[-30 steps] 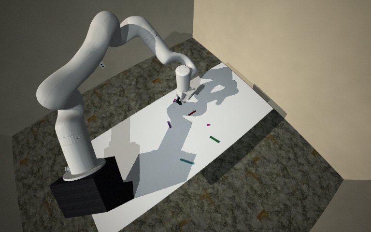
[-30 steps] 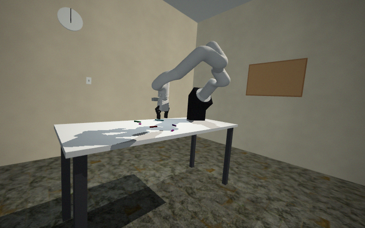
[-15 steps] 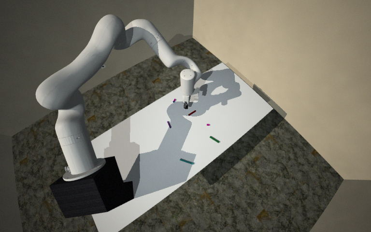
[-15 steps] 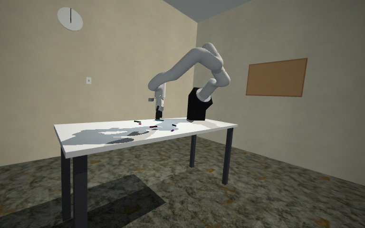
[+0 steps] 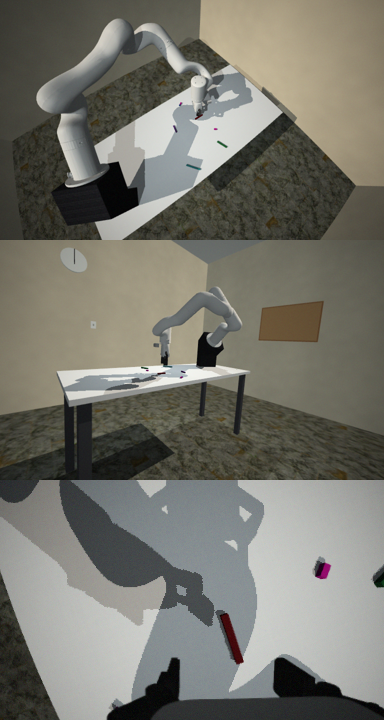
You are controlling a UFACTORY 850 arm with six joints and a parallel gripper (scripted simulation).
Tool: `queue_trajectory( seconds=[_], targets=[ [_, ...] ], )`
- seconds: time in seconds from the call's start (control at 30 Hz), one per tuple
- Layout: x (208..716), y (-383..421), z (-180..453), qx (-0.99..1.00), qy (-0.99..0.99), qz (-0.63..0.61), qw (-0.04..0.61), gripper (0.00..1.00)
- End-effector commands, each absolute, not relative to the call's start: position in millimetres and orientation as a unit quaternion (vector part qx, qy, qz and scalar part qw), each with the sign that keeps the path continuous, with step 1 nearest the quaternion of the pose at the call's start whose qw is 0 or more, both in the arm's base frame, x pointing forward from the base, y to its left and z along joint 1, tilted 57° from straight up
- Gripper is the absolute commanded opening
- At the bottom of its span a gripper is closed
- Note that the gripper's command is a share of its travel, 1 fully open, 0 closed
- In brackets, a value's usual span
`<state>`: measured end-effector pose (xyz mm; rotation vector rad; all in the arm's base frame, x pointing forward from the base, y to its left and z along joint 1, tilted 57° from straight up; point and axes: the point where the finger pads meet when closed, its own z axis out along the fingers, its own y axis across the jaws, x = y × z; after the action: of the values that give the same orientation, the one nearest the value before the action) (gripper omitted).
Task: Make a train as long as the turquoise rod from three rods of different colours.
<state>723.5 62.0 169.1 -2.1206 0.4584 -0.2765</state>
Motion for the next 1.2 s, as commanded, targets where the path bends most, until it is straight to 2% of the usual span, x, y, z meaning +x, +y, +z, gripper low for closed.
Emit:
queue_trajectory(
  seconds=[0.0, 0.5, 0.53, 1.17],
  targets=[
    [726, 56, 162, -0.869, 0.129, -0.149, 0.454, 1.00],
    [730, 46, 149, -0.877, 0.038, -0.196, 0.437, 1.00],
    [730, 46, 149, -0.877, 0.038, -0.196, 0.437, 0.24],
    [730, 46, 149, -0.877, 0.038, -0.196, 0.437, 0.24]
  ],
)
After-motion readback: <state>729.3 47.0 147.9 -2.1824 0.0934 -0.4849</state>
